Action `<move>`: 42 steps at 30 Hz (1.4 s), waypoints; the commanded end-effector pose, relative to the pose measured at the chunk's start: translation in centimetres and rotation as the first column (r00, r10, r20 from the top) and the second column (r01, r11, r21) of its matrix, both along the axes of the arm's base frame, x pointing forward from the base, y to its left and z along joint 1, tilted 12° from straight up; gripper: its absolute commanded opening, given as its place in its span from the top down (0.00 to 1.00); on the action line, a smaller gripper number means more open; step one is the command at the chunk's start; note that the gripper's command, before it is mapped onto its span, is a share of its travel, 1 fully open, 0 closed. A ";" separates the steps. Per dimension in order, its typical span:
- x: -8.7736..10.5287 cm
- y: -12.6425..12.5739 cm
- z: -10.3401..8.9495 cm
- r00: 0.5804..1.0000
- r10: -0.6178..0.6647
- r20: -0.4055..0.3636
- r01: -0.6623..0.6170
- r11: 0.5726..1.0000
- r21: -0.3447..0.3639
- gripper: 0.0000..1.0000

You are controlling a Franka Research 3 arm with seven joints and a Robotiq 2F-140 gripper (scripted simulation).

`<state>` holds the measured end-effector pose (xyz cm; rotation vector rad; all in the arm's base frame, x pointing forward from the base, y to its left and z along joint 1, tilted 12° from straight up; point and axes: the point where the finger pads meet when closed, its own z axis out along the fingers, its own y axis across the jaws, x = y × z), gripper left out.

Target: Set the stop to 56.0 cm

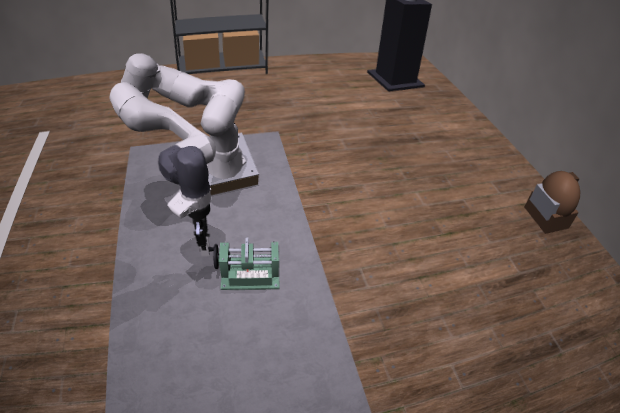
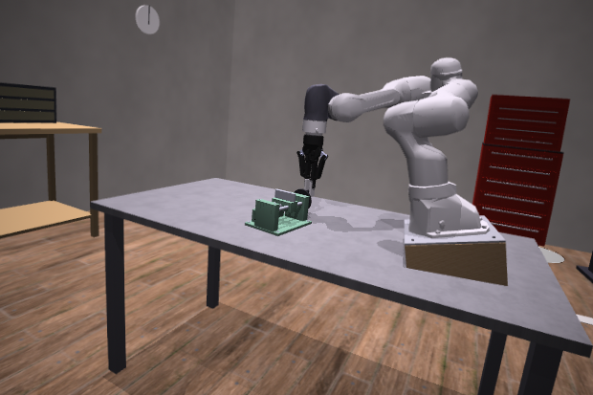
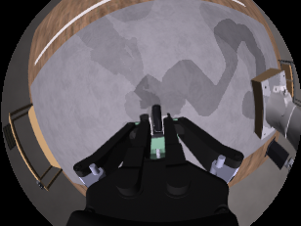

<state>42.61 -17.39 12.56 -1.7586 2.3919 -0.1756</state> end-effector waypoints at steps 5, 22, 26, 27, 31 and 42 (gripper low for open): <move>0.3 0.0 0.1 1.000 0.001 0.008 -0.001 1.000 0.000 0.96; 0.5 -0.1 0.1 1.000 0.001 0.008 -0.001 1.000 0.000 0.96; 0.5 -0.1 0.2 1.000 0.001 0.008 -0.001 1.000 0.000 0.96; 0.6 -0.1 0.2 1.000 0.001 0.008 -0.001 1.000 0.000 0.96; 0.6 -0.1 0.2 1.000 0.001 0.008 -0.001 1.000 0.000 0.96; 1.0 -0.2 0.3 1.000 0.001 0.008 -0.001 1.000 0.000 0.96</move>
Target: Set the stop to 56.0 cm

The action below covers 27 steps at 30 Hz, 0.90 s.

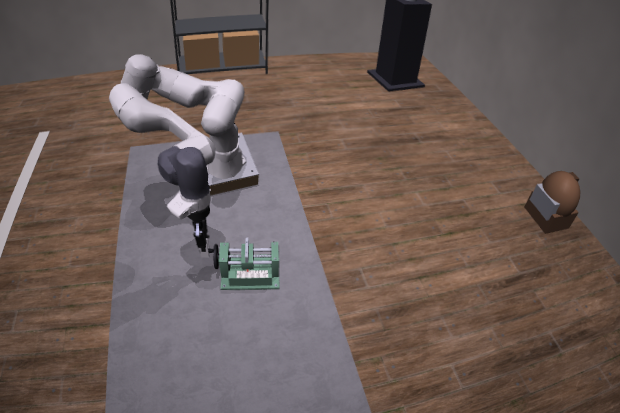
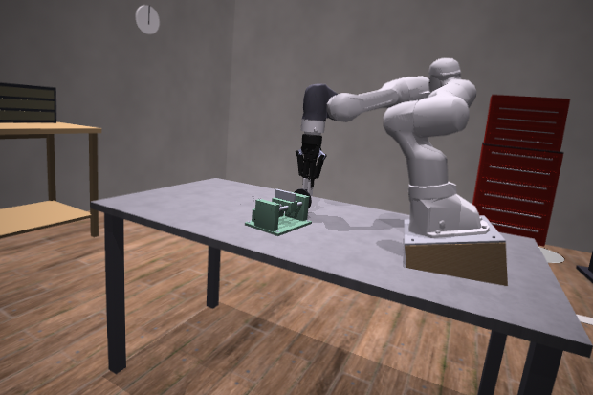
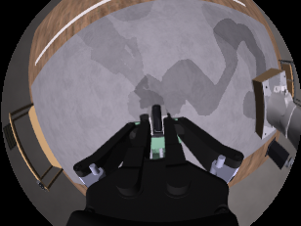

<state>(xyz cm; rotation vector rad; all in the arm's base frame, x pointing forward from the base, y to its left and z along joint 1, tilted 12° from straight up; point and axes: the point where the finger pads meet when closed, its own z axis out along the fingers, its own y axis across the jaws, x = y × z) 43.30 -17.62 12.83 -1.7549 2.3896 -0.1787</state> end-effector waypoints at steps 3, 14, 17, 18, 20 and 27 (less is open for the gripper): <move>0.4 -0.1 0.0 1.000 0.002 0.003 -0.002 1.000 0.000 0.96; 0.9 -0.2 0.0 1.000 0.002 0.003 -0.002 1.000 0.000 0.96; 1.1 -0.3 0.0 1.000 0.002 0.003 -0.002 1.000 0.000 0.96; 1.2 -0.3 0.0 1.000 0.002 0.003 -0.002 1.000 0.000 0.96; 1.3 -0.3 -0.1 1.000 0.002 0.003 -0.002 1.000 0.000 0.96; 1.7 -0.4 -0.2 1.000 0.002 0.003 -0.002 1.000 0.000 0.96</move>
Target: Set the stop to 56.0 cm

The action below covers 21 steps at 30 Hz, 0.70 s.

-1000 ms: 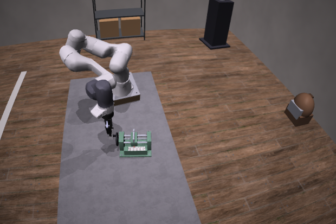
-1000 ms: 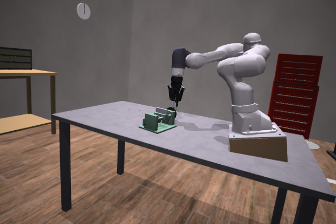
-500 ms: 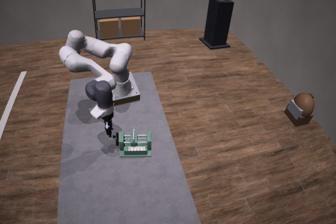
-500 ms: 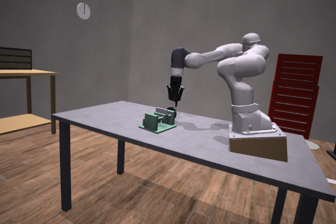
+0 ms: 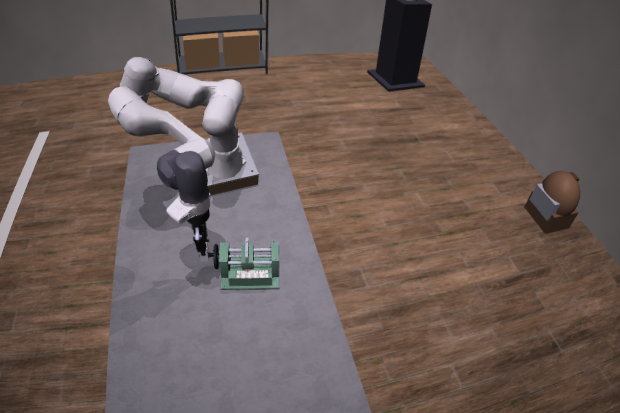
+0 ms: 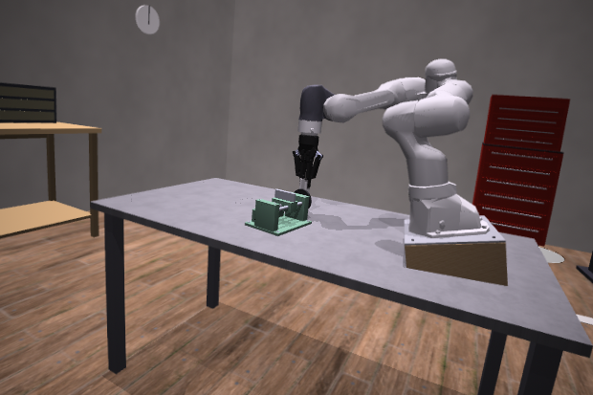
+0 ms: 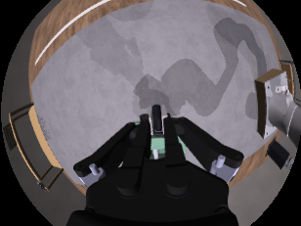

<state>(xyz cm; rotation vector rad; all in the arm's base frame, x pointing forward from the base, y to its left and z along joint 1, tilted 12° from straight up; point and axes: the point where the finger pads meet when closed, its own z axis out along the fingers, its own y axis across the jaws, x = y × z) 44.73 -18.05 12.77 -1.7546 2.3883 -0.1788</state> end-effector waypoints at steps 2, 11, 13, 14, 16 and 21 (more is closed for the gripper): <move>0.5 -0.1 -0.2 1.000 0.002 0.002 -0.002 1.000 -0.001 0.96; 1.3 -0.3 -0.9 1.000 0.002 0.002 -0.002 1.000 -0.001 0.96; 1.4 -0.3 -1.0 1.000 0.002 0.002 -0.002 1.000 -0.001 0.96; 1.4 -0.3 -1.0 1.000 0.002 0.002 -0.002 1.000 -0.001 0.96; 1.6 -0.3 -1.2 1.000 0.002 0.002 -0.002 1.000 -0.001 0.96; 1.9 -0.4 -1.9 1.000 0.002 0.002 -0.002 1.000 -0.001 0.96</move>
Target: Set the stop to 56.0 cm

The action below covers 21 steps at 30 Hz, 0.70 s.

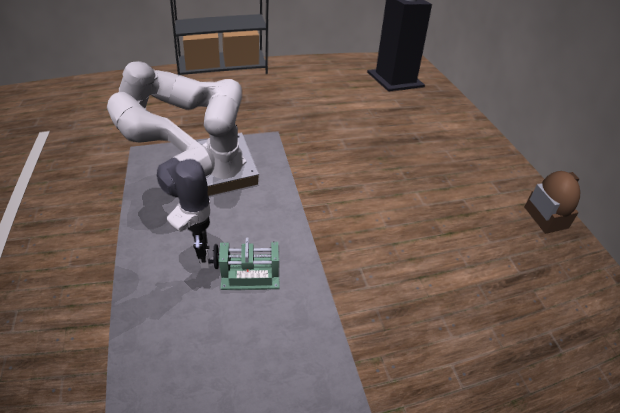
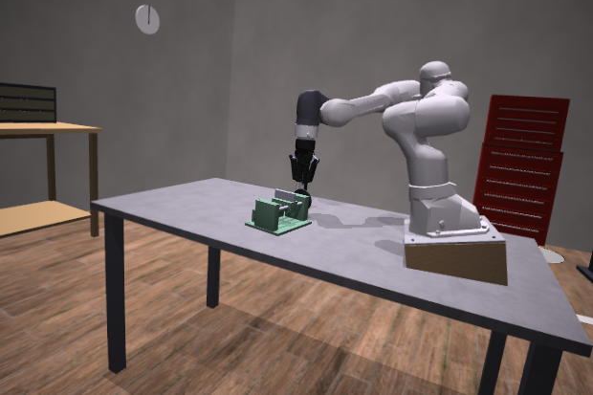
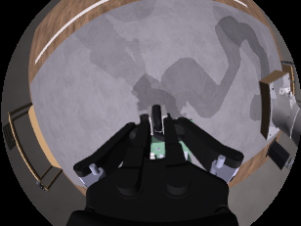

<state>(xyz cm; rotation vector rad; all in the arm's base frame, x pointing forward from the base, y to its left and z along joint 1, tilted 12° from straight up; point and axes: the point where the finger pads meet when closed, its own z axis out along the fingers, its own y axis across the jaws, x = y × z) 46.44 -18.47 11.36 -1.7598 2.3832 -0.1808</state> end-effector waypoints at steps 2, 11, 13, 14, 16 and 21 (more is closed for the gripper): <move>0.3 0.0 -0.8 1.000 -0.003 0.001 0.003 1.000 0.000 0.96; 0.4 0.1 -1.9 1.000 -0.003 0.001 0.003 1.000 0.000 0.96; 0.3 0.1 -2.2 1.000 -0.003 0.001 0.003 1.000 0.000 0.96; 0.3 0.2 -2.4 1.000 -0.003 0.001 0.003 1.000 0.000 0.96; 0.1 0.2 -2.8 1.000 -0.003 0.001 0.003 1.000 0.000 0.96; -0.5 0.5 -3.7 1.000 -0.003 0.001 0.003 1.000 0.000 0.96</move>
